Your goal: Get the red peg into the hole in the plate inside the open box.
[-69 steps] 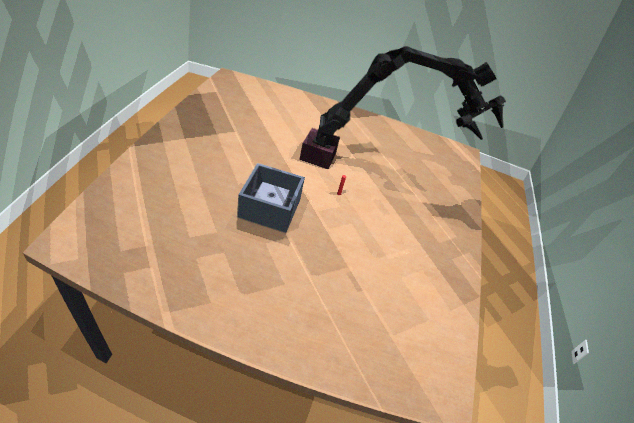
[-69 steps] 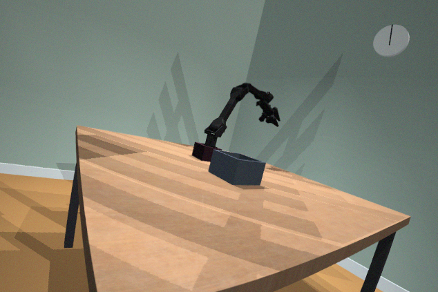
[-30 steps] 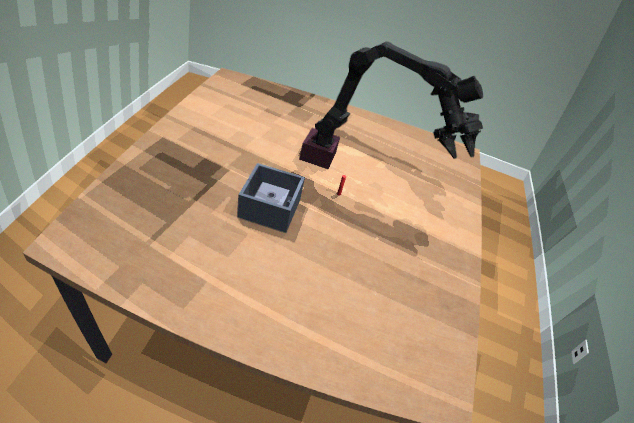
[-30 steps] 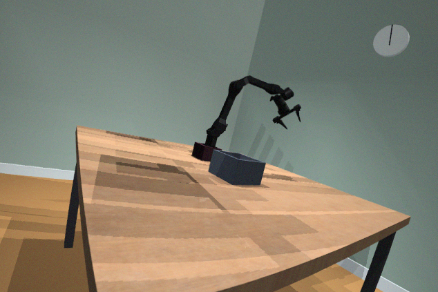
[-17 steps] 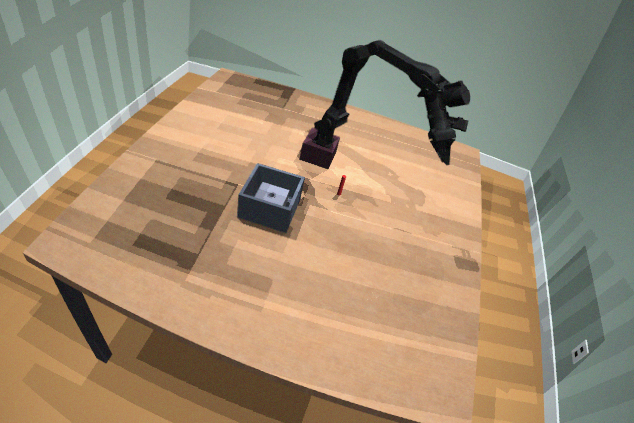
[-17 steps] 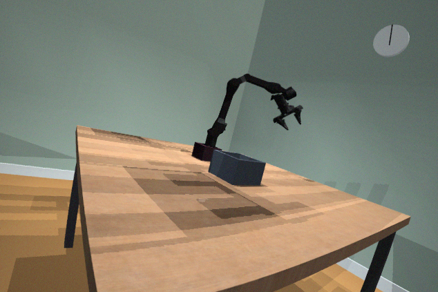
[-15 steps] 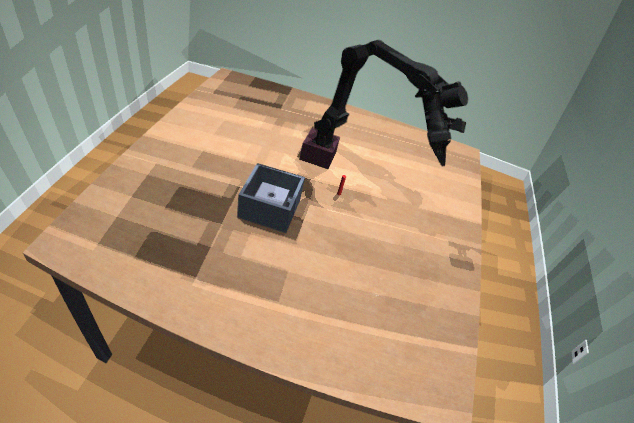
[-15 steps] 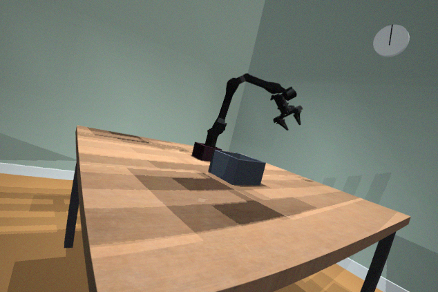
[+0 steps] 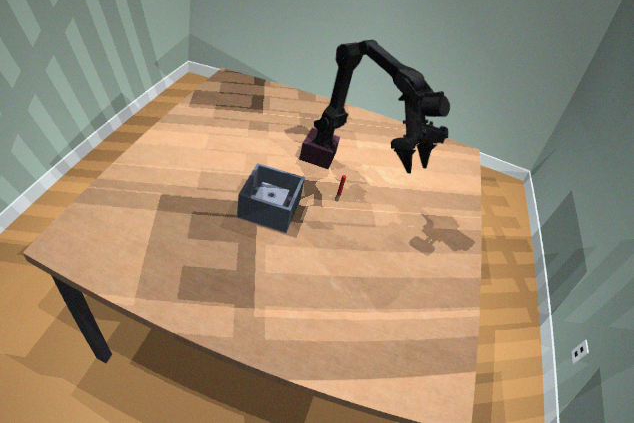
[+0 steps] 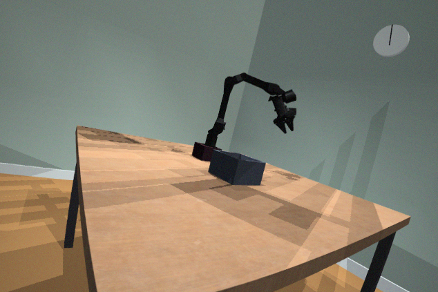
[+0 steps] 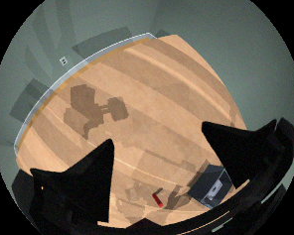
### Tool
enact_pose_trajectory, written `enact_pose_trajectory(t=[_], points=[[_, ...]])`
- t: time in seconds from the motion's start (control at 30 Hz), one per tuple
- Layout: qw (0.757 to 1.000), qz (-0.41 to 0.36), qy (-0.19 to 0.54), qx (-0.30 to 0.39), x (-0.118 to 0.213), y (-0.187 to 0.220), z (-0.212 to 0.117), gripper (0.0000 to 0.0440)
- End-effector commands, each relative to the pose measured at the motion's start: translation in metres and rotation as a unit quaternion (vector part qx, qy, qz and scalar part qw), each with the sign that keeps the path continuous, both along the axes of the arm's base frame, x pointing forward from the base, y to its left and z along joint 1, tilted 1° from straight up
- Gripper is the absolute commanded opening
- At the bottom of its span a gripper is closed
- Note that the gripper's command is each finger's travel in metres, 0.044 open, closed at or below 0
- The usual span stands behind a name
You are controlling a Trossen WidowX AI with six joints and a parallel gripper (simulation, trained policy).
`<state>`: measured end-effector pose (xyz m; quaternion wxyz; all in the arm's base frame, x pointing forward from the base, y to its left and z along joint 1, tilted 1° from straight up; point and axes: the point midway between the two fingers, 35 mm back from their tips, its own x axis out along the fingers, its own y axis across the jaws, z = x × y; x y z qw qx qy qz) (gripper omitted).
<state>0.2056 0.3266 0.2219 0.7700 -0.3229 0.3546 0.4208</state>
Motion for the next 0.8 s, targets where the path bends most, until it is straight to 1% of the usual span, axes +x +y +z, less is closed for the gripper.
enact_pose_trajectory(t=[0.0, 0.17, 0.37, 0.57, 0.77], points=[[0.999, -0.043, 0.028, 0.008, 0.002, -0.013, -0.007, 0.0440], [0.990, -0.119, 0.072, 0.015, 0.005, -0.032, -0.020, 0.0440], [0.970, -0.210, 0.120, 0.021, 0.006, -0.055, -0.037, 0.0440], [0.939, -0.300, 0.163, 0.023, 0.004, -0.078, -0.053, 0.0440], [0.899, -0.390, 0.200, 0.023, 0.000, -0.101, -0.069, 0.0440]])
